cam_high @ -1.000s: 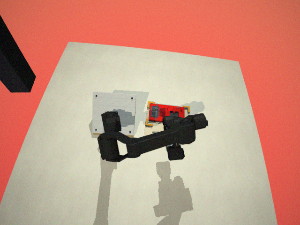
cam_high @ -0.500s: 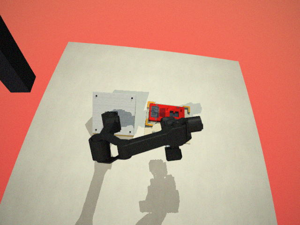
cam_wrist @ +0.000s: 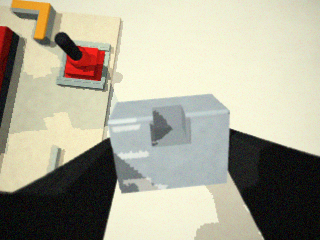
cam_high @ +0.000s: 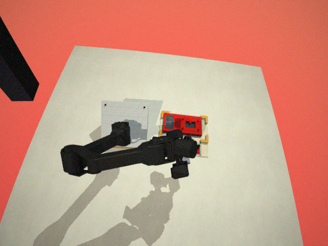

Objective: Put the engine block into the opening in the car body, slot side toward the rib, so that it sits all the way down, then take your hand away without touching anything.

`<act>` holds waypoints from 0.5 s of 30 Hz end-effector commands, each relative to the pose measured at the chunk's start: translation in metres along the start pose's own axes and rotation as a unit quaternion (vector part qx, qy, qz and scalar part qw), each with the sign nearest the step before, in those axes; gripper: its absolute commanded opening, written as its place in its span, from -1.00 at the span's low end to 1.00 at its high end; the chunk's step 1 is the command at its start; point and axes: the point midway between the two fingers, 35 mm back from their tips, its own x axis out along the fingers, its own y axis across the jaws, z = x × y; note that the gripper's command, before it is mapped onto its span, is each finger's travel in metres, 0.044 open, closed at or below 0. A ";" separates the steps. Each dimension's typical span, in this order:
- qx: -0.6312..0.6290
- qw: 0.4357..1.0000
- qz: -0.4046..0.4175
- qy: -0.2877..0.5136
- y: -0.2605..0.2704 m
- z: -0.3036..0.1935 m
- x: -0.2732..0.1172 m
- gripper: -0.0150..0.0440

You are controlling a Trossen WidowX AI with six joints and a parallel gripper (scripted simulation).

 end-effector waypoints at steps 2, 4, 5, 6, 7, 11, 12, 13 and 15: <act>0.001 0.997 0.005 -0.074 0.001 -0.005 0.001 -0.49; 0.000 0.995 0.004 -0.103 0.000 -0.007 0.001 -0.49; -0.001 0.993 0.003 -0.119 0.000 -0.008 0.001 -0.49; -0.003 0.991 0.000 -0.134 0.000 -0.008 0.001 -0.49; -0.005 0.989 -0.004 -0.150 0.000 -0.009 0.001 -0.49; -0.012 0.982 -0.016 -0.188 -0.002 -0.010 -0.001 -0.49; -0.012 0.982 -0.016 -0.188 -0.002 -0.010 -0.001 -0.49; -0.012 0.982 -0.016 -0.188 -0.002 -0.010 -0.001 -0.49; -0.012 0.982 -0.016 -0.188 -0.002 -0.010 -0.001 -0.49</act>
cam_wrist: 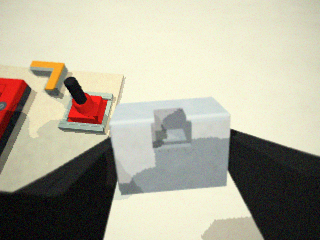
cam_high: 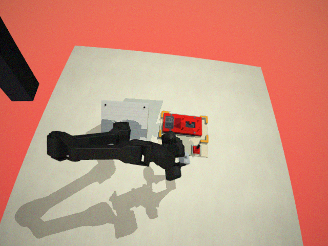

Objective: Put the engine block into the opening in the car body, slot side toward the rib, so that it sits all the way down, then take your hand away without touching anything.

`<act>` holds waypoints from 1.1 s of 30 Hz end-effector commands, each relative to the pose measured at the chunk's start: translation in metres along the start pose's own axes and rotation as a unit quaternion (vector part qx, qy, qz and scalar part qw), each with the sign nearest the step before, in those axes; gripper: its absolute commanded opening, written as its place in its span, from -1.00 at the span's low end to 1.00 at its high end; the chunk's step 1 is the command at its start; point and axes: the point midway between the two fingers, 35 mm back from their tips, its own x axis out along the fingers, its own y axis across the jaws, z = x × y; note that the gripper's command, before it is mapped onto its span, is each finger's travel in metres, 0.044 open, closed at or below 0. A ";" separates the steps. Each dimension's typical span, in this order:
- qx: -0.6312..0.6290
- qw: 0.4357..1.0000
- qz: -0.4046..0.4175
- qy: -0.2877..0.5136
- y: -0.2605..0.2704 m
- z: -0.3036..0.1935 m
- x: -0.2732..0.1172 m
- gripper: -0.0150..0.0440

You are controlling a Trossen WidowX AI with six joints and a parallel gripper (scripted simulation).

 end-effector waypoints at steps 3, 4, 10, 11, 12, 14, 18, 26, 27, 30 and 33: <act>-0.003 1.000 -0.001 -0.025 0.000 -0.001 0.001 -0.49; -0.002 0.999 0.000 -0.032 0.000 -0.003 0.002 -0.49; -0.004 0.998 -0.002 -0.064 0.000 -0.016 0.010 -0.49; -0.004 0.998 -0.002 -0.065 0.000 -0.018 0.011 -0.49; -0.005 0.998 -0.002 -0.065 0.000 -0.020 0.013 -0.49; -0.005 0.998 -0.002 -0.065 0.000 -0.023 0.015 -0.49; -0.005 0.998 -0.003 -0.065 0.000 -0.030 0.021 -0.49; -0.005 0.998 -0.003 -0.065 -0.001 -0.043 0.031 -0.49; -0.005 0.998 -0.003 -0.065 -0.001 -0.044 0.033 -0.49; -0.005 0.998 -0.003 -0.065 -0.001 -0.049 0.036 -0.49; -0.006 0.998 -0.003 -0.065 -0.001 -0.054 0.041 -0.49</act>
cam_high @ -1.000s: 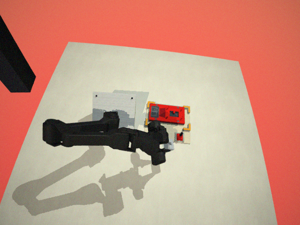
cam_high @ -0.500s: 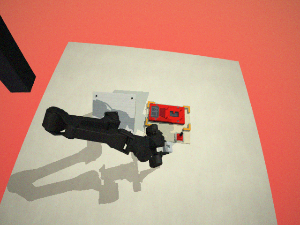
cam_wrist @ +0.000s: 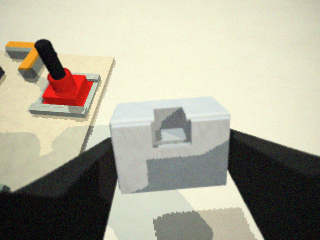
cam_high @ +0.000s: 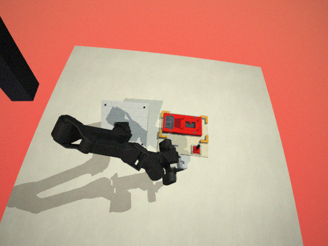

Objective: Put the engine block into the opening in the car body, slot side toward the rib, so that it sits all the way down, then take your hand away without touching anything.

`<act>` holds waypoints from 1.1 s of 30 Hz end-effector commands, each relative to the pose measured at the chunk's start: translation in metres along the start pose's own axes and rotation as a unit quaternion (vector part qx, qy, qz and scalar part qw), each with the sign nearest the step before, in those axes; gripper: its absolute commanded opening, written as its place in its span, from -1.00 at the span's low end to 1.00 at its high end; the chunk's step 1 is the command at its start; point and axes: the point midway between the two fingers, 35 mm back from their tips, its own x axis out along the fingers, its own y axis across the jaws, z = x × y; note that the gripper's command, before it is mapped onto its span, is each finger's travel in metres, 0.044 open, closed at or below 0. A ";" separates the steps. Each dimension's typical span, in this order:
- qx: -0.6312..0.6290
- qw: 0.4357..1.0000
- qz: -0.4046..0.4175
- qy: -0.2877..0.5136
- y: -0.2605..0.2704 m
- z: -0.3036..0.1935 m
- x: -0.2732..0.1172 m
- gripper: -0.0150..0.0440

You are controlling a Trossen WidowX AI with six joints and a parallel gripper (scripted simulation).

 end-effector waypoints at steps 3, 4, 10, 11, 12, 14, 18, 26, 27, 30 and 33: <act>-0.002 1.000 0.003 -0.001 0.002 -0.010 0.007 -0.49; -0.002 1.000 0.003 -0.001 0.002 -0.012 0.008 -0.49; -0.002 1.000 0.003 -0.001 0.002 -0.022 0.014 -0.49; -0.002 1.000 0.003 -0.001 0.002 -0.024 0.015 -0.49; -0.002 1.000 0.003 -0.001 0.002 -0.026 0.016 -0.49; -0.002 1.000 0.003 -0.001 0.002 -0.030 0.019 -0.49; -0.002 1.000 0.003 -0.001 0.002 -0.035 0.022 -0.49; -0.002 1.000 0.004 -0.001 0.003 -0.044 0.027 -0.49; -0.002 1.000 0.004 -0.001 0.003 -0.044 0.027 -0.49; -0.002 1.000 0.004 -0.001 0.002 -0.040 0.027 -0.49; -0.002 1.000 0.003 -0.001 0.001 -0.036 0.026 -0.49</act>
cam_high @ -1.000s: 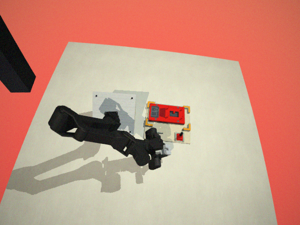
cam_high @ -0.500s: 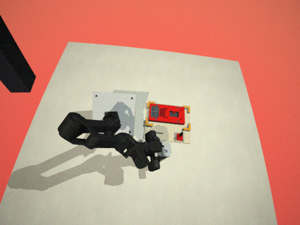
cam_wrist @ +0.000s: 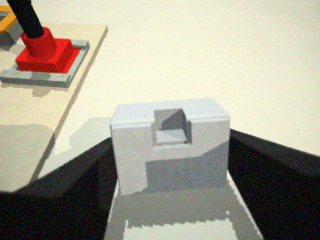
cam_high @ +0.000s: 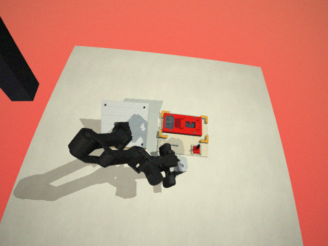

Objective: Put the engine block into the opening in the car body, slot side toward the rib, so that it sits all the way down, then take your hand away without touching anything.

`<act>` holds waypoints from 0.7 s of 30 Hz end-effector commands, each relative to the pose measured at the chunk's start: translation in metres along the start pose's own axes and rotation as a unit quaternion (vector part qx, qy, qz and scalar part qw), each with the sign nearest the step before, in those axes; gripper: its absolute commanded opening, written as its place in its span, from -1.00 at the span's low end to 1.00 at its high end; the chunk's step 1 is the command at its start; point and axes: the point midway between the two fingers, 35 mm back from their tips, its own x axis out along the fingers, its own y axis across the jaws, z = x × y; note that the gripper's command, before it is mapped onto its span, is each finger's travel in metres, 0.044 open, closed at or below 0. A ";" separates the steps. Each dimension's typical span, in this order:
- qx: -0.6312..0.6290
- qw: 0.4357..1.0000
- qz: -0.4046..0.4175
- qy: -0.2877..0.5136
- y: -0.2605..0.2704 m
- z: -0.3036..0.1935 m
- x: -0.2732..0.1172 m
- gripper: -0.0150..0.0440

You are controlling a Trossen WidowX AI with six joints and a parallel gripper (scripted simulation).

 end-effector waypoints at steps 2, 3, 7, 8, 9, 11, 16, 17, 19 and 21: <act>0.004 1.000 0.000 0.008 0.000 -0.002 0.000 -0.49; 0.004 1.000 0.000 0.008 0.000 -0.003 0.001 -0.49; 0.004 1.000 0.000 0.008 0.000 -0.003 0.001 -0.49; 0.004 1.000 0.000 0.008 0.000 -0.003 0.001 -0.49; 0.004 1.000 0.000 0.008 0.000 -0.003 0.001 -0.49; 0.004 1.000 0.000 0.008 0.000 -0.003 0.001 -0.49; 0.004 1.000 0.000 0.008 0.000 -0.003 0.001 -0.49; 0.004 1.000 0.000 0.008 0.000 -0.003 0.001 -0.49; 0.004 1.000 0.000 0.008 0.000 -0.003 0.001 -0.49; 0.004 1.000 0.000 0.008 0.000 -0.003 0.001 -0.49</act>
